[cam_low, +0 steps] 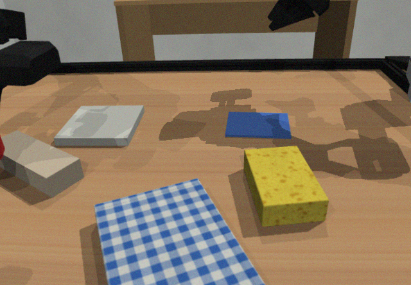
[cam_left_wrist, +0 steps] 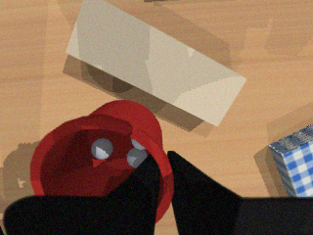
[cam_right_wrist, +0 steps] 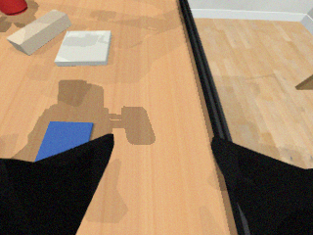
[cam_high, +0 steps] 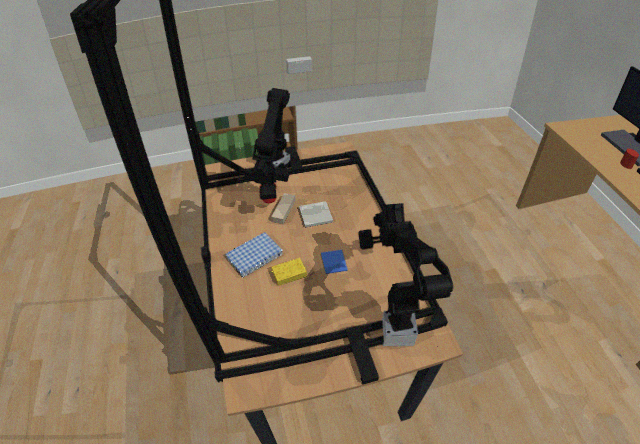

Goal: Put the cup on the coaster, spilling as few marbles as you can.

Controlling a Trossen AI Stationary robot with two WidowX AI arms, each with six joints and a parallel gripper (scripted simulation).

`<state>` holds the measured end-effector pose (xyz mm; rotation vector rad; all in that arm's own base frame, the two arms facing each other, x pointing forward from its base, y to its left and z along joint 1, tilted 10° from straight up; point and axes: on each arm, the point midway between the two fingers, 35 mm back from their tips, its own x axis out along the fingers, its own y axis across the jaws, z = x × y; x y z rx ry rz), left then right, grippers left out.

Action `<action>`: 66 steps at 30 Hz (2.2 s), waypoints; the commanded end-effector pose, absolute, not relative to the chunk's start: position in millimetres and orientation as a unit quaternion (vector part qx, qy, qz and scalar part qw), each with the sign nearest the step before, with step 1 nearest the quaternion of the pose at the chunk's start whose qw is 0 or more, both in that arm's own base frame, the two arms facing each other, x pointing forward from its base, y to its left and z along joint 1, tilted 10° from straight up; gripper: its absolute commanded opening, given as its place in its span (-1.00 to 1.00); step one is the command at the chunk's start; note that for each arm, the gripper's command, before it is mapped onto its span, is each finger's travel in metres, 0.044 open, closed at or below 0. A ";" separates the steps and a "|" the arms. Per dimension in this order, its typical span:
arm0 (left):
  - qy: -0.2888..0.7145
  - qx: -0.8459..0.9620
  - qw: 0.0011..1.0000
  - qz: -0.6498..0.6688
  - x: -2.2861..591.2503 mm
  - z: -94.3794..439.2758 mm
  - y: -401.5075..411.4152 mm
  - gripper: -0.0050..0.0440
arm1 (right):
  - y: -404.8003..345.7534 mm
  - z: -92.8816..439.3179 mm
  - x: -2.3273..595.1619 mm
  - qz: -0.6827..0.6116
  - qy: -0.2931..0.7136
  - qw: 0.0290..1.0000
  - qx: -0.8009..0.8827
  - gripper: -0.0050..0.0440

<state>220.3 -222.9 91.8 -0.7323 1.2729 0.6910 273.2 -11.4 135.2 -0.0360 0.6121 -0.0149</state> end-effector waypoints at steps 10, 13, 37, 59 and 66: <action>0.569 -0.332 0.689 0.303 241.2 97.3 -210.2 -0.80 | -11.4 135.1 273.2 -0.007 0.301 0.953 -0.018 0.84; 0.568 -0.333 0.689 0.303 246.8 98.2 -206.1 -0.80 | -11.4 135.1 273.2 -0.007 0.301 0.953 -0.018 0.84; 0.568 -0.333 0.689 0.302 289.9 106.7 -174.6 -0.80 | -11.4 135.1 273.2 -0.007 0.301 0.953 -0.018 0.84; 0.568 -0.333 0.689 0.302 329.5 117.2 -149.2 -0.80 | -11.4 135.1 273.2 -0.007 0.301 0.953 -0.018 0.84; 0.568 -0.333 0.689 0.302 342.7 120.9 -141.6 -0.80 | -11.4 135.1 273.2 -0.007 0.301 0.953 -0.018 0.84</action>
